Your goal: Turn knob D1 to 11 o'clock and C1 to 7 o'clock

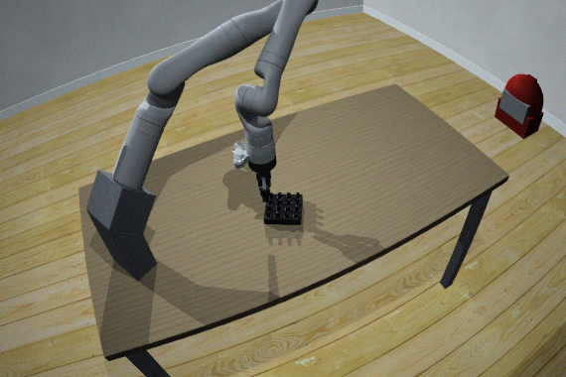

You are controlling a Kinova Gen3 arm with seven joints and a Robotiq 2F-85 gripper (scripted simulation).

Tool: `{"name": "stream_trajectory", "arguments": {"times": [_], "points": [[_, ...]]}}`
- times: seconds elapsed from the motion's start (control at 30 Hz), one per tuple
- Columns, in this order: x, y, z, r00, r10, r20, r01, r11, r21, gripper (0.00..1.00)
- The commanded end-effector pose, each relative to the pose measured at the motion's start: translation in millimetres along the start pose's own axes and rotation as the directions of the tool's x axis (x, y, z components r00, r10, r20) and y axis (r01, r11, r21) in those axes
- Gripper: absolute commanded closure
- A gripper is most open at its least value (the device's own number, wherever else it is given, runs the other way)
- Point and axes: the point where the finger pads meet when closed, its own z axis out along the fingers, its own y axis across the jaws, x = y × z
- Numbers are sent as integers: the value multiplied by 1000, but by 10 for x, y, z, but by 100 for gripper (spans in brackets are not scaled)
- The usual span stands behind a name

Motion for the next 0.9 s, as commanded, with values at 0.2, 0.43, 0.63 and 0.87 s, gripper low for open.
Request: {"name": "stream_trajectory", "arguments": {"times": [0.2, 0.43, 0.63, 0.87], "points": [[-16, -17, -30, 973, 231, 1, -231, 973, 2, 81], [-17, -15, -48, 880, 476, 1, -476, 880, 2, 81], [-19, -12, -63, 758, 652, 2, -652, 758, 1, 81], [-21, -9, -76, 638, 770, 3, -770, 638, 0, 81]]}}
